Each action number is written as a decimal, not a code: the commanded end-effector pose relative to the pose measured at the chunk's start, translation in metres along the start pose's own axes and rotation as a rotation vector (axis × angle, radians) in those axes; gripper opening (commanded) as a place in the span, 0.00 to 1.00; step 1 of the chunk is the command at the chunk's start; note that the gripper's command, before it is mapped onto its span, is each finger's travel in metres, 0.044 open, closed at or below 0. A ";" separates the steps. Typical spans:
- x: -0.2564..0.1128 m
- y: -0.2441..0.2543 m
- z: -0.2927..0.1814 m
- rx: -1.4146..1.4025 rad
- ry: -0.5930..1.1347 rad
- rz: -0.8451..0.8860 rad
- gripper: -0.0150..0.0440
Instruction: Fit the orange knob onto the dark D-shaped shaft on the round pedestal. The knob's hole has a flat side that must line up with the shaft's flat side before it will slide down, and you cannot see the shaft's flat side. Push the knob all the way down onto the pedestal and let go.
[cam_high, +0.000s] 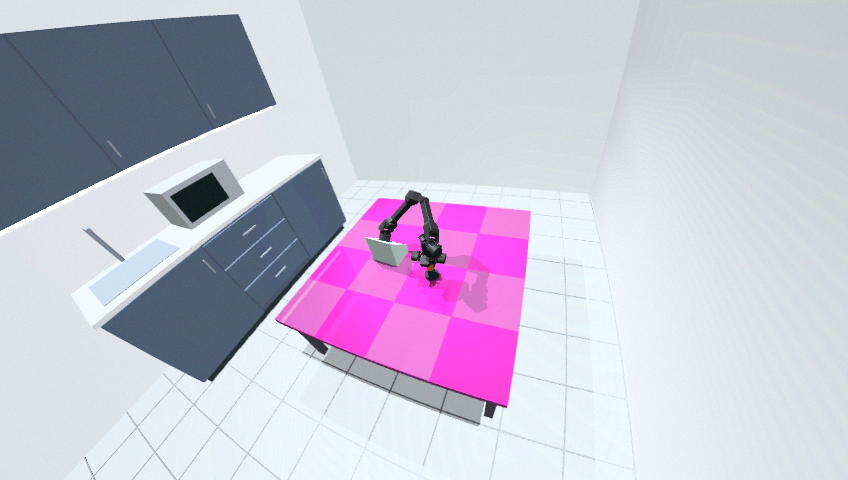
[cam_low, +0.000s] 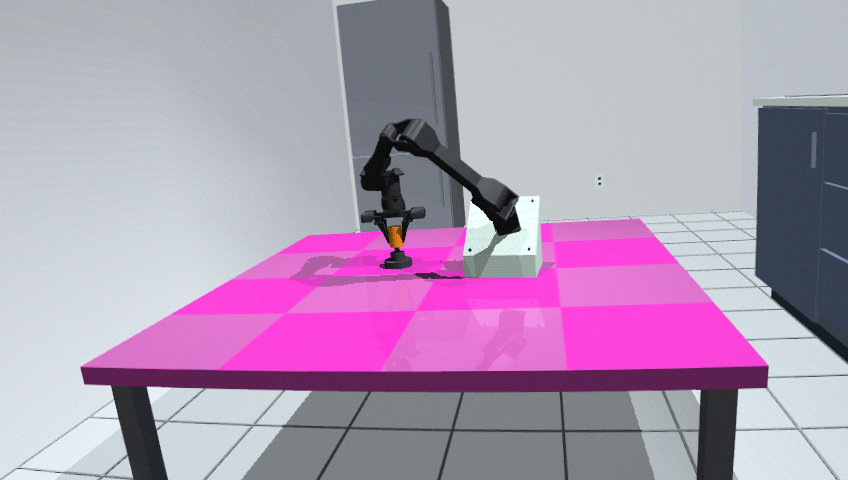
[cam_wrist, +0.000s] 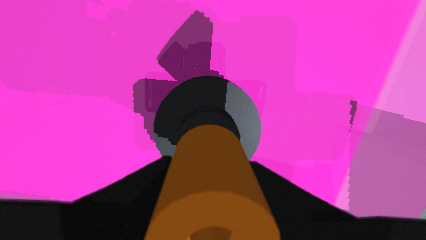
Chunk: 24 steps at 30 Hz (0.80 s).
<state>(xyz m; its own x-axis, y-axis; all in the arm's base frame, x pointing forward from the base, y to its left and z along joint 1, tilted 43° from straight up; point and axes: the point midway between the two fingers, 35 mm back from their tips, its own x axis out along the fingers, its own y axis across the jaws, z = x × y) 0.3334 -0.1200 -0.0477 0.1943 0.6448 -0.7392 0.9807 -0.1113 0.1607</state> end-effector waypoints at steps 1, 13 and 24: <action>-0.003 0.002 0.001 0.006 -0.002 0.003 0.25; 0.001 0.001 0.002 0.206 -0.001 0.003 0.25; -0.002 0.000 0.000 0.206 -0.001 0.003 0.25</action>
<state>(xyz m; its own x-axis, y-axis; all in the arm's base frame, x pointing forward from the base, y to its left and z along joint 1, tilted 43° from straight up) 0.3331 -0.1204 -0.0486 0.1962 0.6438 -0.7396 0.9646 -0.2624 0.0275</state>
